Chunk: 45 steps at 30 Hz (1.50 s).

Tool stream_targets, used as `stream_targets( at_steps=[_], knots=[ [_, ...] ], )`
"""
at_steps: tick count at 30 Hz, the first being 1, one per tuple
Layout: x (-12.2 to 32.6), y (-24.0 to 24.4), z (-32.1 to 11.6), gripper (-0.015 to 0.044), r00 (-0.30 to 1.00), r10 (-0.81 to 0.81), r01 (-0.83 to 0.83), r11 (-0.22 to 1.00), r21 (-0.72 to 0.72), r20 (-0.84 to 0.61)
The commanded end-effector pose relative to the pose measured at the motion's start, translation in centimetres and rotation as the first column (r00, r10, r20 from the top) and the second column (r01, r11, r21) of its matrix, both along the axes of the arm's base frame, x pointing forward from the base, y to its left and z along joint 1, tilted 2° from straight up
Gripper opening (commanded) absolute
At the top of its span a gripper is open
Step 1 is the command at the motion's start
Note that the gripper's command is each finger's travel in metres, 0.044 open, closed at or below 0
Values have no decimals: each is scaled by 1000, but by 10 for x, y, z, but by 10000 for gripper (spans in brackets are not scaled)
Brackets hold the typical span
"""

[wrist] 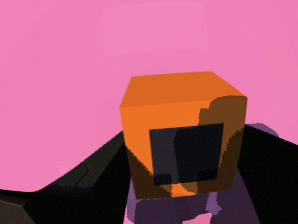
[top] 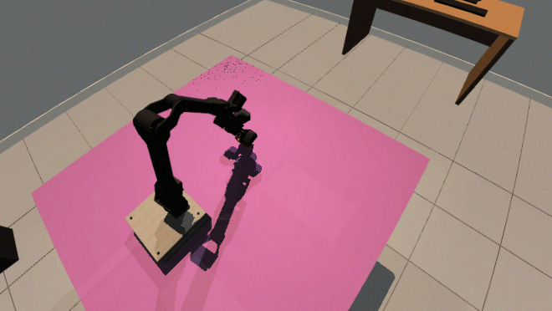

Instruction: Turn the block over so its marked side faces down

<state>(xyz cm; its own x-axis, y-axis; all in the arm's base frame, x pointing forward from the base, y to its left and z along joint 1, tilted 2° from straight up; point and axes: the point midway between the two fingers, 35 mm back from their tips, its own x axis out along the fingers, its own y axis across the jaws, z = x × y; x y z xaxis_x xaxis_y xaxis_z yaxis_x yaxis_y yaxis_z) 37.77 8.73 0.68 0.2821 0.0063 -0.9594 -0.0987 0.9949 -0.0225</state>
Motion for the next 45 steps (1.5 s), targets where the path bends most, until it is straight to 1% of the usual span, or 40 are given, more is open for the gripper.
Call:
stream_targets(
  at_steps=[1, 12, 18, 22, 34, 45],
  knots=[
    [-2, -1, 2, 0, 998, -7, 7, 1000, 5, 63],
    [-8, -2, 4, 0, 974, -10, 5, 1000, 24, 224],
    [-8, -2, 3, 0, 972, -10, 4, 1000, 25, 236],
    [-4, -1, -5, 0, 959, -8, 0, 1000, 29, 284],
    [3, 1, -26, 0, 893, -5, -15, 999, 41, 449],
    [-1, 0, -32, 0, 810, -12, -24, 998, 53, 587]
  ],
)
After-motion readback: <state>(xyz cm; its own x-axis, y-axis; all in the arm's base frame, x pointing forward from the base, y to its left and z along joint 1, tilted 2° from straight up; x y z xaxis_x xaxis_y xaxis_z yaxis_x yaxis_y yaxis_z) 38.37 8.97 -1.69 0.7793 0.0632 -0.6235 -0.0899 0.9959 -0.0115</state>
